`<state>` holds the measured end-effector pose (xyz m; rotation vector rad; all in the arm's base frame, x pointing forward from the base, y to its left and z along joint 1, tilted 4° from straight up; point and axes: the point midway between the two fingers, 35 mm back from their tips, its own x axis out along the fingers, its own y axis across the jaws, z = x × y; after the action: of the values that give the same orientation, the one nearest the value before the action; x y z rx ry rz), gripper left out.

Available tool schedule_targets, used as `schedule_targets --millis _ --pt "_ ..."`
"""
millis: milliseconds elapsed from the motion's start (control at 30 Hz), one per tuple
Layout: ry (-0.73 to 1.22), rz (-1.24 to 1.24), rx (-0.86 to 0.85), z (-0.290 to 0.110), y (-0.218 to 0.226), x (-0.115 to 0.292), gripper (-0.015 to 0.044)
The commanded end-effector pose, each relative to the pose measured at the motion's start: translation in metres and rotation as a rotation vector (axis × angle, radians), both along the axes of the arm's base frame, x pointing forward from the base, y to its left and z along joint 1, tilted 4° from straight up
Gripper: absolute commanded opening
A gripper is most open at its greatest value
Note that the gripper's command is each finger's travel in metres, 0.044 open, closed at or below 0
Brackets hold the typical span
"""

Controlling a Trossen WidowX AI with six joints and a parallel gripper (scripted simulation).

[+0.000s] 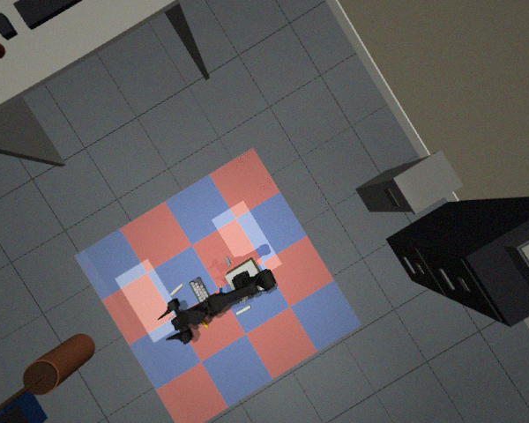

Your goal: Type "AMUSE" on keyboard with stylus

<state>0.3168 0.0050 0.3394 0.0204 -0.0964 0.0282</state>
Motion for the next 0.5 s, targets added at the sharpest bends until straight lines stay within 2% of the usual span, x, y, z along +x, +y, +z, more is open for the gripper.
schedule_targets --millis 0,67,267,467 --pt "0.01 0.001 0.001 -0.002 0.0 0.002 0.0414" --pt "0.093 0.012 0.009 -0.021 0.005 0.014 0.0361" --pt "0.481 0.048 0.027 -0.113 0.027 0.05 0.0204" --pt "0.887 0.062 0.006 -0.212 0.05 0.054 0.0046"
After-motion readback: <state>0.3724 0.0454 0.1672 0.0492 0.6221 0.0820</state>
